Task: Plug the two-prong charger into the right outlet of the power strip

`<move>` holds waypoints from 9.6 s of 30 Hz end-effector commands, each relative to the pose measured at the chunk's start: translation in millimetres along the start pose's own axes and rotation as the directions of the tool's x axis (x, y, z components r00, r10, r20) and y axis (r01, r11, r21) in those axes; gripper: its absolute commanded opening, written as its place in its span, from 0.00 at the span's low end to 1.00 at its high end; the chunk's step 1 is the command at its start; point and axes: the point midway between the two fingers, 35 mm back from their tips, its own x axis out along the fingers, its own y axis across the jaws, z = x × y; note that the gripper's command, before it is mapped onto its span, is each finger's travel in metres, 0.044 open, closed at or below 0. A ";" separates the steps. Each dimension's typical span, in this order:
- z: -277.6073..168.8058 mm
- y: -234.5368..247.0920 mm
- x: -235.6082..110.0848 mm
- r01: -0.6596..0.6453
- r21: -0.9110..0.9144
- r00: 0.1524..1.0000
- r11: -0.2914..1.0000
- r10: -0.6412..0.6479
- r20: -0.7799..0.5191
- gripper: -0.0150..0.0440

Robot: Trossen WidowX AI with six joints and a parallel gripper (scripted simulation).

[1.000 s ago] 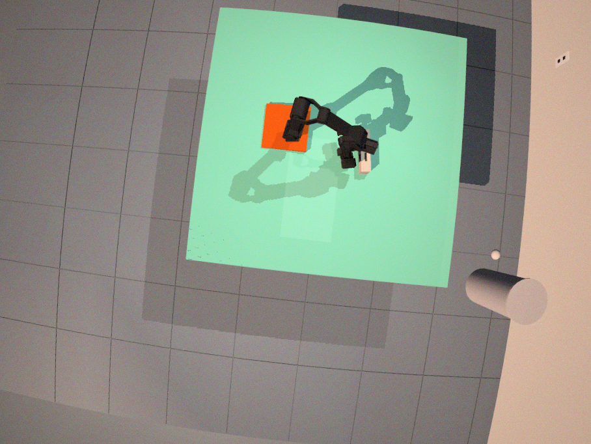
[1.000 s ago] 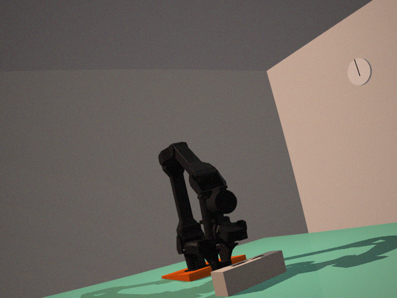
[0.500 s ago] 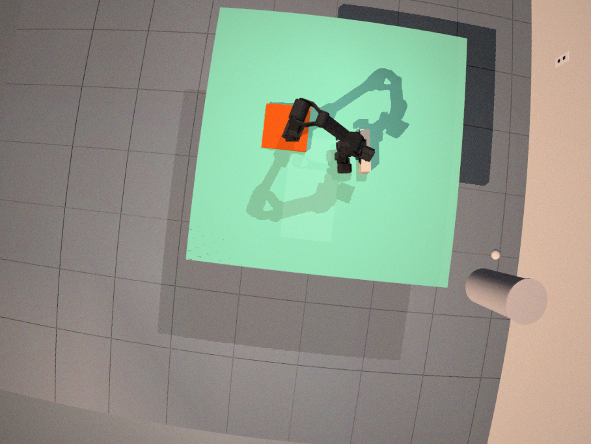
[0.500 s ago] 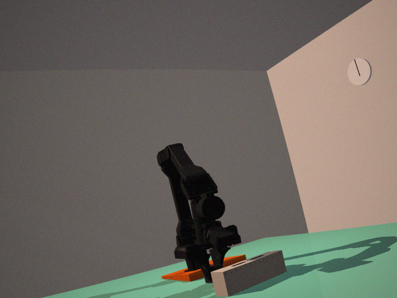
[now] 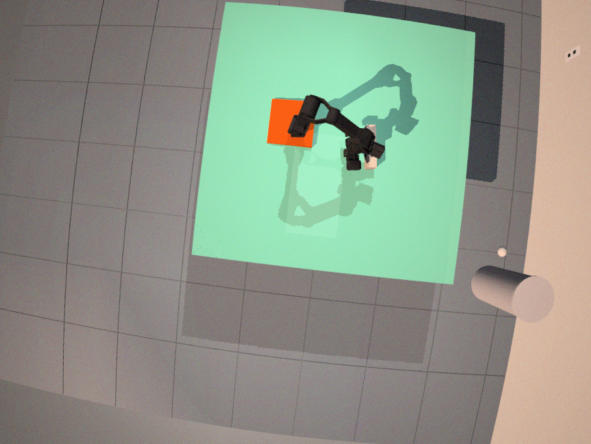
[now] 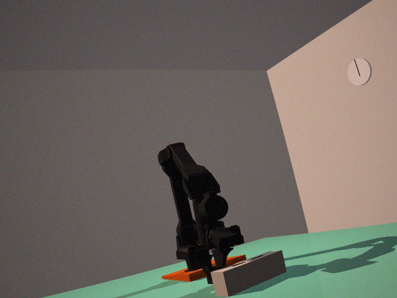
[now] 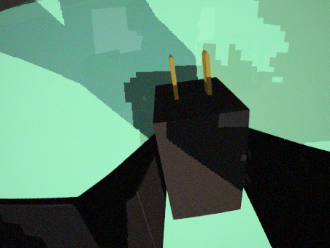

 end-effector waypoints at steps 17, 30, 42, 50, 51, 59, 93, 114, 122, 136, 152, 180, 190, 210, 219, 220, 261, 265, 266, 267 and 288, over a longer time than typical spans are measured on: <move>23.5 -6.1 -1.1 0.003 0.025 1.000 1.000 -0.003 0.002 0.25; 27.6 -6.5 -1.3 0.002 0.029 1.000 1.000 -0.003 0.002 0.25; 30.9 -6.5 -1.5 0.002 0.029 1.000 1.000 -0.003 0.002 0.25; 33.1 -6.6 -1.9 0.002 0.029 1.000 1.000 -0.003 0.002 0.25; 33.4 -6.6 -2.0 0.002 0.029 1.000 1.000 -0.003 0.002 0.25; 35.6 -6.7 -2.3 0.002 0.029 1.000 1.000 -0.003 0.003 0.25; 36.1 -6.3 -1.7 0.002 0.029 1.000 1.000 -0.002 0.003 0.25; 37.1 -6.4 -1.8 0.002 0.029 1.000 1.000 -0.002 0.003 0.25; 37.3 -6.5 -2.0 0.002 0.029 1.000 1.000 -0.002 0.003 0.25; 41.7 -6.6 -2.6 0.002 0.029 1.000 1.000 -0.002 0.003 0.25; 46.6 -6.7 -2.8 0.002 0.029 1.000 1.000 -0.002 0.003 0.25; 56.2 -7.1 -3.8 0.002 0.029 1.000 1.000 -0.002 0.004 0.25; 60.1 -7.3 -4.1 0.002 0.029 1.000 1.000 -0.002 0.004 0.25; 63.5 -7.4 -4.0 0.002 0.029 1.000 1.000 -0.003 0.005 0.25; 55.0 -6.7 -2.4 -0.001 0.028 1.000 1.000 0.002 -0.028 0.25; 55.0 -6.7 -2.4 -0.001 0.028 1.000 1.000 0.002 -0.028 0.25; 48.7 -6.6 -2.0 0.001 0.028 1.000 1.000 0.000 -0.012 1.00; 47.5 -6.5 -1.9 0.001 0.028 1.000 1.000 -0.001 -0.009 1.00; 47.2 -6.5 -1.8 0.001 0.028 1.000 1.000 -0.001 -0.008 1.00; 47.0 -6.5 -1.8 0.001 0.028 1.000 1.000 -0.001 -0.007 1.00; 38.7 -6.6 -1.4 0.002 0.029 1.000 1.000 -0.002 0.003 1.00</move>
